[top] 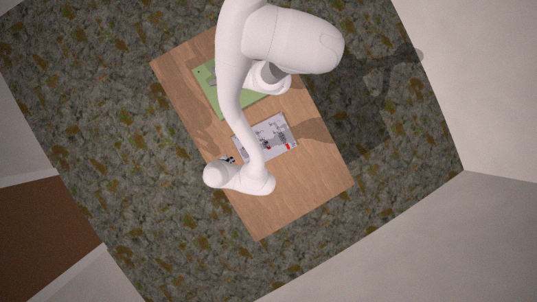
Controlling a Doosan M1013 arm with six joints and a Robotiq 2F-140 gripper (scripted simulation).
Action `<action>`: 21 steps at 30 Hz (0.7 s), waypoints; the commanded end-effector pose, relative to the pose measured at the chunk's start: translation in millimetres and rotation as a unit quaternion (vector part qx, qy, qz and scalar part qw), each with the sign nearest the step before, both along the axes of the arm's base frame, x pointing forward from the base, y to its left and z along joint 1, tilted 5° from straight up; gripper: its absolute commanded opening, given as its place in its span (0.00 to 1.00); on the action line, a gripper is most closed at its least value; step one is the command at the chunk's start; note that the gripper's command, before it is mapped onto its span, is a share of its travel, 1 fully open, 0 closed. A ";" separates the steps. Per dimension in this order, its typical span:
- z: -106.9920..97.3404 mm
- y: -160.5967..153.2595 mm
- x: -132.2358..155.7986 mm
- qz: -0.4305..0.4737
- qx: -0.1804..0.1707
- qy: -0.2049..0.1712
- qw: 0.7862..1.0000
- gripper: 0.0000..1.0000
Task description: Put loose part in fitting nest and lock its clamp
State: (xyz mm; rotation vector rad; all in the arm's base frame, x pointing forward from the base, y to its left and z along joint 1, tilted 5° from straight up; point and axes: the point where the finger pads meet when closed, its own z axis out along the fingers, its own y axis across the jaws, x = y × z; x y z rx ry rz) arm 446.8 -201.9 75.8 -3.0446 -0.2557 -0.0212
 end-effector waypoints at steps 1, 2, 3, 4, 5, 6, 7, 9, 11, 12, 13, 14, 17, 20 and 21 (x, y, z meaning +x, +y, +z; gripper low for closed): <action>2.4 -2.4 0.2 -0.033 -0.002 0.002 0.999 0.10; 2.4 -2.4 0.2 -0.035 -0.002 0.003 0.999 0.10; 2.4 -2.4 0.2 -0.036 -0.002 0.003 0.999 0.10; 2.4 -2.4 0.2 -0.036 -0.002 0.003 0.999 0.10; 2.4 -2.4 0.2 -0.036 -0.002 0.003 0.999 0.10; 2.4 -2.4 0.1 -0.036 -0.002 0.003 0.999 0.10; 2.3 -2.4 0.1 -0.036 -0.002 0.003 0.999 0.10; 2.2 -2.4 -0.1 -0.036 -0.002 0.003 0.999 0.10; 2.2 -2.4 -0.2 -0.036 -0.002 0.003 0.999 0.10; 2.2 -2.4 -0.2 -0.036 -0.002 0.003 0.999 0.10; 2.1 -2.4 -0.4 -0.036 -0.002 0.003 0.999 0.10; 1.9 -2.4 -0.7 -0.036 -0.002 0.003 0.999 0.10; 1.3 -2.5 -1.8 -0.036 -0.002 0.003 0.999 0.10; 0.3 -2.6 -3.6 -0.036 -0.002 0.003 0.999 0.10; -0.1 -2.6 -4.3 -0.036 -0.002 0.003 0.999 0.10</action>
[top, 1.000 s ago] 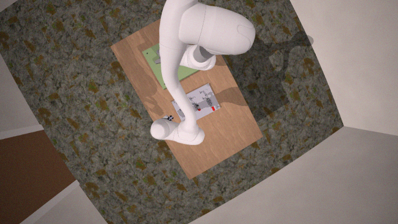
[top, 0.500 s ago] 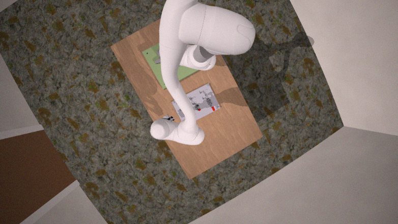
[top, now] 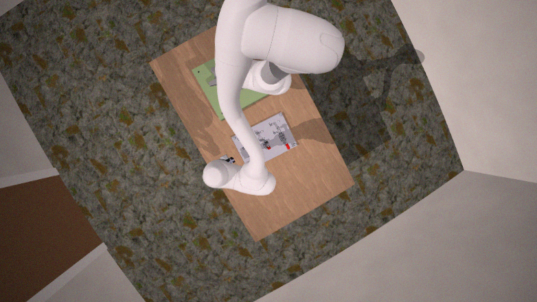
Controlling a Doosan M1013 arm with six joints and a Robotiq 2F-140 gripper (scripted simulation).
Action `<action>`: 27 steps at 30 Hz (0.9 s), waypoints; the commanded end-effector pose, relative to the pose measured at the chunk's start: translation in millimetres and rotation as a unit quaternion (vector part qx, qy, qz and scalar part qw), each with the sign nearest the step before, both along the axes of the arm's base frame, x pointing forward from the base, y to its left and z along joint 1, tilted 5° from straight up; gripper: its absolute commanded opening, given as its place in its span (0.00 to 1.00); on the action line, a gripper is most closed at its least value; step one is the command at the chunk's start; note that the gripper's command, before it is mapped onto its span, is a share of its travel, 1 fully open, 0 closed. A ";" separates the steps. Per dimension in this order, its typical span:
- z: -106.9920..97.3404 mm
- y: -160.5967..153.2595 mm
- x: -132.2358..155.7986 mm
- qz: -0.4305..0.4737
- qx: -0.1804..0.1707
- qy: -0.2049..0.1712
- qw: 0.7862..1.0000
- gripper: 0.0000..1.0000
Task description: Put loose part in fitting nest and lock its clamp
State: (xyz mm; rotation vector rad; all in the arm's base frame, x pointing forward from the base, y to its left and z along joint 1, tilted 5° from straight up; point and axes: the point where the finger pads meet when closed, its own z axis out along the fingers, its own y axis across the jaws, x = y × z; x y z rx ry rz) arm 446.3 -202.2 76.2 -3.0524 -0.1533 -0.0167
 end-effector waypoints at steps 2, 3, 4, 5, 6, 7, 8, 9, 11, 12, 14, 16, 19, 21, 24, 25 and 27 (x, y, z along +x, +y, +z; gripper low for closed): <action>-1.4 -2.4 -5.4 -0.002 -0.001 0.000 1.000 0.10; -1.9 -2.5 -6.4 -0.002 -0.001 0.000 1.000 0.10; -2.5 -2.5 -7.3 -0.002 -0.001 0.000 1.000 0.10; -3.1 -2.6 -8.4 -0.002 -0.001 0.000 1.000 0.10; -3.7 -2.6 -9.5 -0.002 -0.001 0.000 1.000 0.10; -3.7 -2.6 -9.5 -0.002 -0.001 0.000 1.000 0.10; -3.7 -2.6 -9.5 -0.002 -0.001 0.000 1.000 0.10; -4.3 -2.7 -10.6 -0.002 -0.001 0.000 1.000 0.10; -5.7 -2.8 -13.0 -0.002 -0.001 0.000 1.000 0.10; -6.4 -2.9 -14.3 -0.002 -0.001 0.000 1.000 0.10; -7.8 -3.1 -16.9 -0.002 -0.001 0.000 1.000 0.10; -9.4 -3.2 -19.7 -0.002 -0.001 0.000 1.000 0.10; -11.6 -3.5 -23.8 -0.002 -0.001 0.000 1.000 0.10; -13.1 -3.6 -26.4 -0.002 -0.001 0.000 1.000 0.10; -14.6 -3.8 -29.0 -0.002 -0.001 0.000 1.000 0.10; -14.6 -3.8 -29.0 -0.002 -0.001 0.000 1.000 0.10; -16.0 -3.9 -31.5 -0.002 -0.001 0.000 1.000 0.10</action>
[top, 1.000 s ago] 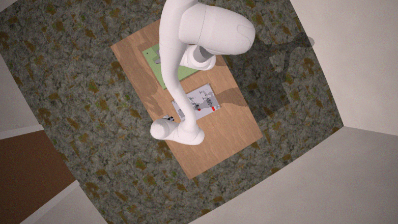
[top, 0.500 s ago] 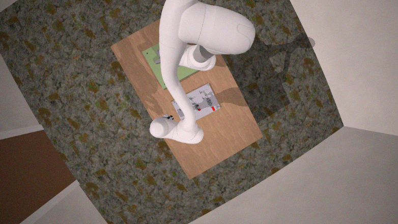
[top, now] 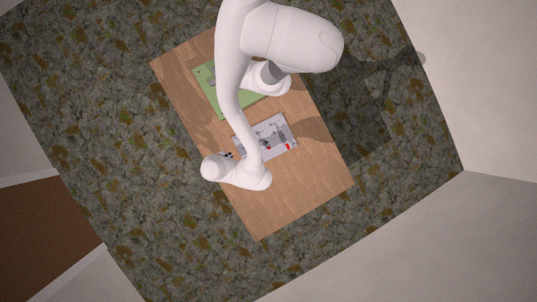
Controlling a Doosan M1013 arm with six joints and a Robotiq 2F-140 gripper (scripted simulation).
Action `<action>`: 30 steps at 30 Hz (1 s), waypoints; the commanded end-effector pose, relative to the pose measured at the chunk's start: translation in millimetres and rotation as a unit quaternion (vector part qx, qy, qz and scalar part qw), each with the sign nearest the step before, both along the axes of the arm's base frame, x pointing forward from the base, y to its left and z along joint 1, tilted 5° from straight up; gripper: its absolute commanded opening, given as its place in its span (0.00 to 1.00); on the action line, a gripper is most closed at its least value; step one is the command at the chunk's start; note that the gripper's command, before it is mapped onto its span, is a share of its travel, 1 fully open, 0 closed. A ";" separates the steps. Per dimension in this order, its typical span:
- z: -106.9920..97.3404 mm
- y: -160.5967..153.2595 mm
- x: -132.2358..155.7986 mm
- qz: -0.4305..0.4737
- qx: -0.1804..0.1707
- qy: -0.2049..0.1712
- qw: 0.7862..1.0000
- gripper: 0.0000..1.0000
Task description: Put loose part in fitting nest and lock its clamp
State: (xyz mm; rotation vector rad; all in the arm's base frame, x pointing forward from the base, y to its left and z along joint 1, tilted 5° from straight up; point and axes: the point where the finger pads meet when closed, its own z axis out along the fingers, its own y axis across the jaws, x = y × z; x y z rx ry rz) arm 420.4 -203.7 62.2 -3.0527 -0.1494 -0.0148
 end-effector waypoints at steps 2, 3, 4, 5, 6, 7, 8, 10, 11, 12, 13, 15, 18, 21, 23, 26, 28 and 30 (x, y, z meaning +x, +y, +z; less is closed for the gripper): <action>-3.3 -2.5 -8.0 -0.001 -0.001 -0.001 1.000 0.10; -3.9 -2.5 -9.0 -0.001 -0.001 -0.001 1.000 0.10; -4.4 -2.6 -10.0 -0.001 -0.001 -0.001 1.000 0.10; -4.9 -2.7 -11.0 -0.001 -0.001 -0.001 1.000 0.10; -5.4 -2.7 -11.8 -0.001 -0.001 -0.001 1.000 0.10; -5.9 -2.7 -12.6 -0.001 -0.001 -0.001 1.000 0.10; -6.3 -2.8 -13.3 -0.001 -0.001 -0.001 1.000 0.10; -6.9 -2.9 -14.6 -0.001 -0.001 -0.001 1.000 0.10; -7.2 -2.9 -15.1 -0.001 -0.001 -0.001 1.000 0.10; -7.5 -2.9 -15.5 -0.001 -0.001 -0.001 1.000 0.10; -7.7 -2.9 -15.9 -0.001 -0.001 -0.001 1.000 0.10; -7.7 -2.9 -15.9 -0.001 -0.001 -0.001 1.000 0.10; -8.1 -3.0 -16.7 -0.001 -0.001 -0.001 1.000 0.10; -8.3 -3.0 -17.0 -0.001 -0.001 -0.001 1.000 0.10; -8.3 -3.0 -17.1 -0.001 -0.001 -0.001 1.000 0.10; -8.3 -3.0 -17.1 -0.001 -0.001 -0.001 1.000 0.10; -8.3 -3.0 -17.1 -0.001 -0.001 -0.001 1.000 0.10; -8.3 -3.0 -17.1 -0.001 -0.001 -0.001 1.000 0.10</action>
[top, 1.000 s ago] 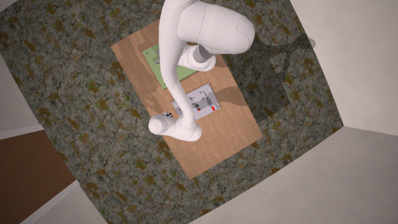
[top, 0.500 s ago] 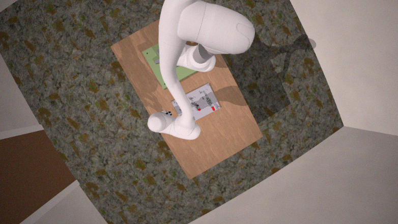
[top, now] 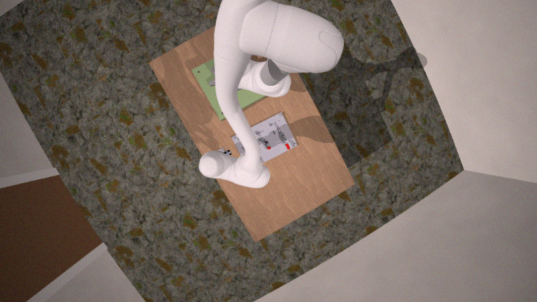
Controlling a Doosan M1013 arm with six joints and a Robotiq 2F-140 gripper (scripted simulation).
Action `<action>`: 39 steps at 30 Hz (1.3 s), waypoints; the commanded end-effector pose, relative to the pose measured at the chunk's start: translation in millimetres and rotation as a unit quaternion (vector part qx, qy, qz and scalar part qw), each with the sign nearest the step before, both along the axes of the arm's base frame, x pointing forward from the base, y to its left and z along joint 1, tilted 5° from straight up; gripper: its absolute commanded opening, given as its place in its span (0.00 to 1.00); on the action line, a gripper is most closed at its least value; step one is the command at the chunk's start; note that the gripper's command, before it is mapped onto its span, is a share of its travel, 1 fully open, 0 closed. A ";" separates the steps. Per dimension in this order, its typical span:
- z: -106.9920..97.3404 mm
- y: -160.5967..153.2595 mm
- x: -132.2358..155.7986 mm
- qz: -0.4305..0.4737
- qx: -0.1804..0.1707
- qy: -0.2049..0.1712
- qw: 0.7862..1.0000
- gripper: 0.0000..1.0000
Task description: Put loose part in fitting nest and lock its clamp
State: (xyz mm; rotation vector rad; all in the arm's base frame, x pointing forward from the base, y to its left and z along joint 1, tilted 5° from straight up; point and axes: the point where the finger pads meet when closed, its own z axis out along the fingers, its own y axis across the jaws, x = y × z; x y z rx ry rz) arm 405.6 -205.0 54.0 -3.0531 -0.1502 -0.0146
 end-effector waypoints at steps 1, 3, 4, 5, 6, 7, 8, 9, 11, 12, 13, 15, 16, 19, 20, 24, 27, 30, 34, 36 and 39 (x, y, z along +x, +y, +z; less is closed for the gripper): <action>-0.1 -1.8 -2.2 -0.001 -0.001 -0.001 1.000 0.10; -0.1 -1.8 -2.2 -0.001 -0.001 -0.001 1.000 0.10; -0.1 -1.8 -2.2 -0.001 -0.001 -0.001 1.000 0.10; -0.1 -1.8 -2.2 -0.001 -0.001 -0.001 1.000 0.10; -0.1 -1.8 -2.2 -0.001 -0.001 -0.001 1.000 0.10; -0.1 -1.8 -2.2 -0.001 -0.001 -0.001 1.000 0.10; -0.1 -1.8 -2.2 -0.001 -0.001 -0.001 1.000 0.10; -0.1 -1.8 -2.2 -0.001 -0.001 -0.001 1.000 0.10; -0.1 -1.8 -2.2 -0.001 -0.001 -0.001 1.000 0.10; -0.1 -1.8 -2.2 0.000 -0.001 -0.001 1.000 0.10; -0.1 -1.8 -2.2 0.000 -0.001 -0.001 1.000 0.10; -0.1 -1.8 -2.2 0.001 -0.001 -0.001 1.000 0.10; -0.1 -1.8 -2.2 0.001 -0.001 -0.001 1.000 0.10; -0.1 -1.8 -2.2 0.001 -0.001 -0.001 1.000 0.10; -0.1 -1.8 -2.2 0.001 -0.001 -0.001 1.000 0.10; -0.1 0.0 -2.4 0.001 -0.001 -0.001 1.000 0.10; 0.1 4.9 -2.9 0.001 -0.001 -0.001 1.000 0.10; 0.4 13.9 -3.8 0.001 -0.001 -0.001 1.000 0.10; 1.0 32.7 -5.7 0.001 -0.001 -0.001 1.000 0.10; 1.0 32.7 -5.7 0.001 -0.001 -0.001 1.000 0.10; 1.6 51.2 -7.6 0.001 -0.001 -0.001 1.000 0.10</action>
